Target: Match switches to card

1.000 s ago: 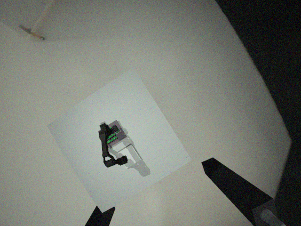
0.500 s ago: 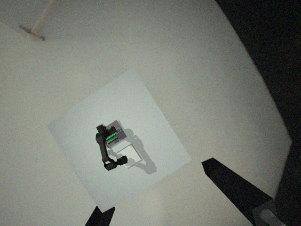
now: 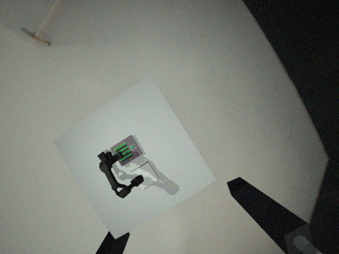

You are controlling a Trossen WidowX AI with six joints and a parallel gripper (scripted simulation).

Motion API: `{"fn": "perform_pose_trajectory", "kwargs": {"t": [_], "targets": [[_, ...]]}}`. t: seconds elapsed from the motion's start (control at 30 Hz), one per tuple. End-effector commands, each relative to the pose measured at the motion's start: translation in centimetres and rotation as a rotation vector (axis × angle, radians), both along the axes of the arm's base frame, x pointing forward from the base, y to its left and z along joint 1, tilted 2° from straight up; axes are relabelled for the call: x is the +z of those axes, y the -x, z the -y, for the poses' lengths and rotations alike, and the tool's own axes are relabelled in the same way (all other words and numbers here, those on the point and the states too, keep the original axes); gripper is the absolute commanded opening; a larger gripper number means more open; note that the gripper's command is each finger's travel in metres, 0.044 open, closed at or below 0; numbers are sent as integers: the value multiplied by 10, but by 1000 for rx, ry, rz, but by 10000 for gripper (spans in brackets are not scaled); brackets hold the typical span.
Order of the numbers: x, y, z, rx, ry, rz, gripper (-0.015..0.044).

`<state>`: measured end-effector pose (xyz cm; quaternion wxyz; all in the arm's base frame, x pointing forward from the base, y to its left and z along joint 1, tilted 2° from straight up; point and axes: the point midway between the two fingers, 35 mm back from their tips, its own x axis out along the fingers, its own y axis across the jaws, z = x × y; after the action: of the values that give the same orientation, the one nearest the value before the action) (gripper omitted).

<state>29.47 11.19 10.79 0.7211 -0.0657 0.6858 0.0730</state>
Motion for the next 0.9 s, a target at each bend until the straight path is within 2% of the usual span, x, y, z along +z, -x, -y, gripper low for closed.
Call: {"fn": "perform_pose_trajectory", "kwargs": {"t": [0.0, 0.87], "targets": [[-30, 4, -1, -9, 9, -38, 0], [-46, 4, -1, -9, 9, -40, 0]]}}
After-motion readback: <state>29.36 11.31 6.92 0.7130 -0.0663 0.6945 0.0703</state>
